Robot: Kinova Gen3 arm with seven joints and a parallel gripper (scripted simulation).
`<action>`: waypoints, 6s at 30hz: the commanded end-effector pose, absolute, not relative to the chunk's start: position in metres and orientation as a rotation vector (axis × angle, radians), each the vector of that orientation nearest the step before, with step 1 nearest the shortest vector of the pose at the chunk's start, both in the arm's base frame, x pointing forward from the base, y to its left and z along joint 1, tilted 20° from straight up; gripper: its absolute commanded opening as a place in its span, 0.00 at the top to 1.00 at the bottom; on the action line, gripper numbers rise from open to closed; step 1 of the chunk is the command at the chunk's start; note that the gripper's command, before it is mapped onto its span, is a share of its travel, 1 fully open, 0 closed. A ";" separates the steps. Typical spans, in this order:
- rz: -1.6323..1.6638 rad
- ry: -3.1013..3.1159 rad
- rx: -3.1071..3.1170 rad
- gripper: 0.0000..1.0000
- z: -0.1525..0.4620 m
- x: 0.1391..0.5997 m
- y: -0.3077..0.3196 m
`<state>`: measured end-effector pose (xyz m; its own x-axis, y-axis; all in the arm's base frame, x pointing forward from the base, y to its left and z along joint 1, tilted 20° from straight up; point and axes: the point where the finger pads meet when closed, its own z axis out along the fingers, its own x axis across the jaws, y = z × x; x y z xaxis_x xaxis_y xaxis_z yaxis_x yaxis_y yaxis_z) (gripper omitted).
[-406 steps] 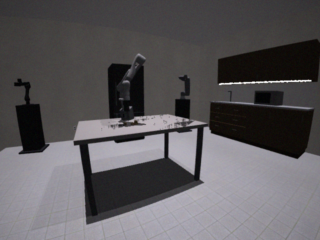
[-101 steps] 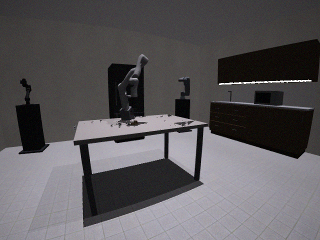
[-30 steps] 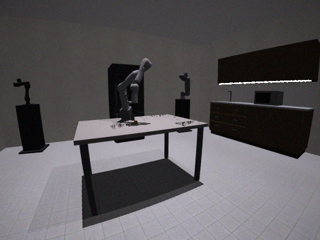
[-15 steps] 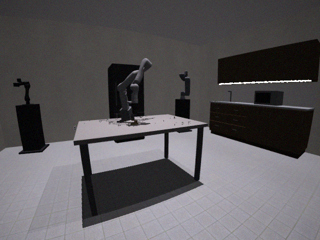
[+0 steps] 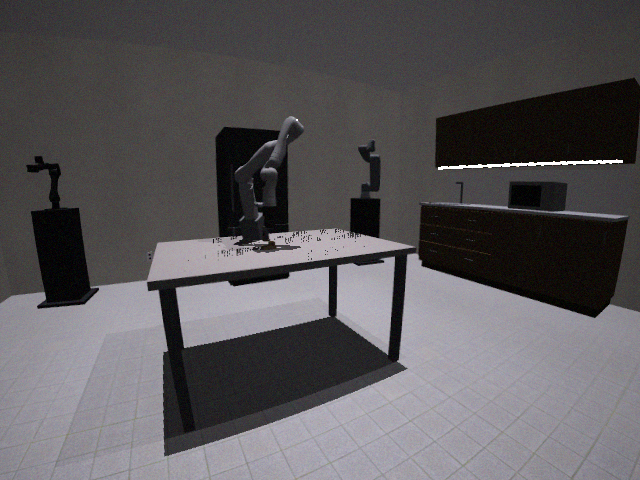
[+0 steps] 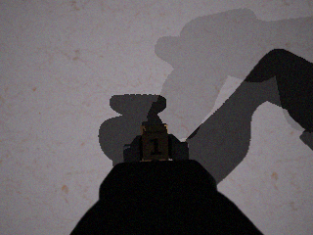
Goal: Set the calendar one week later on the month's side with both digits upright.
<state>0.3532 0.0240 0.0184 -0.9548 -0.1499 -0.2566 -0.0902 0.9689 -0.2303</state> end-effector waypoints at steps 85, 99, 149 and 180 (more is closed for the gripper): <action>-0.313 2.843 -0.177 0.43 -0.005 0.361 0.019; -0.313 2.843 -0.177 0.43 -0.010 0.362 0.018; -0.313 2.843 -0.177 0.43 -0.013 0.363 0.018; -0.313 2.843 -0.177 0.19 -0.013 0.363 0.018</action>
<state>0.3629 0.0173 -0.0135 -0.9548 -0.1499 -0.2566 -0.0902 0.9689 -0.2303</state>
